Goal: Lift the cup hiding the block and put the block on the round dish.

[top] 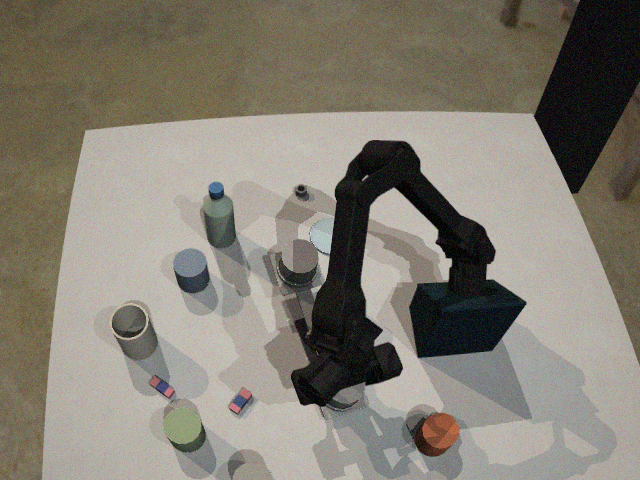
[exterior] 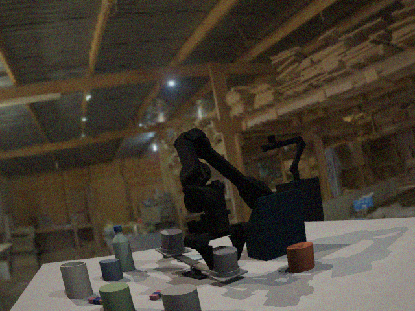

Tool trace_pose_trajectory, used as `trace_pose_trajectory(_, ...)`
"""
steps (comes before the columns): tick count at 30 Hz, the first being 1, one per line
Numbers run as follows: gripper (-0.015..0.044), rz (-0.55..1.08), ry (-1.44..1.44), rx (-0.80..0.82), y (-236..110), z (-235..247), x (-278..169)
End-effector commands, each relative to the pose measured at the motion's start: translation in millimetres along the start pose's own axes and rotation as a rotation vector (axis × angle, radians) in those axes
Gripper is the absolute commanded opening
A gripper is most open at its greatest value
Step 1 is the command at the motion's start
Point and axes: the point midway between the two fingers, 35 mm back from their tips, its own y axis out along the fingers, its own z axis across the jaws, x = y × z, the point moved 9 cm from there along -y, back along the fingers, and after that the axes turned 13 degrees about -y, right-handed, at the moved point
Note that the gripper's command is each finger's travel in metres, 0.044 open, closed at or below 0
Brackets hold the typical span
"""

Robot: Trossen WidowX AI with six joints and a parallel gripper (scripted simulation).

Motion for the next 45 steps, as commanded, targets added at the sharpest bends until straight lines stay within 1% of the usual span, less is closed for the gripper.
trace_pose_trajectory(1, 0.0355, -0.005, -0.005, 0.002, 1, 0, 0)
trace_pose_trajectory(8, 0.0308, -0.005, -0.005, 0.002, 1, 0, 0)
trace_pose_trajectory(19, 0.0019, -0.003, -0.005, 0.003, -7, 2, 0)
trace_pose_trajectory(20, 0.0000, -0.003, -0.005, 0.003, -9, 2, 0)
trace_pose_trajectory(45, 0.0000, 0.000, -0.006, 0.005, -38, 7, -1)
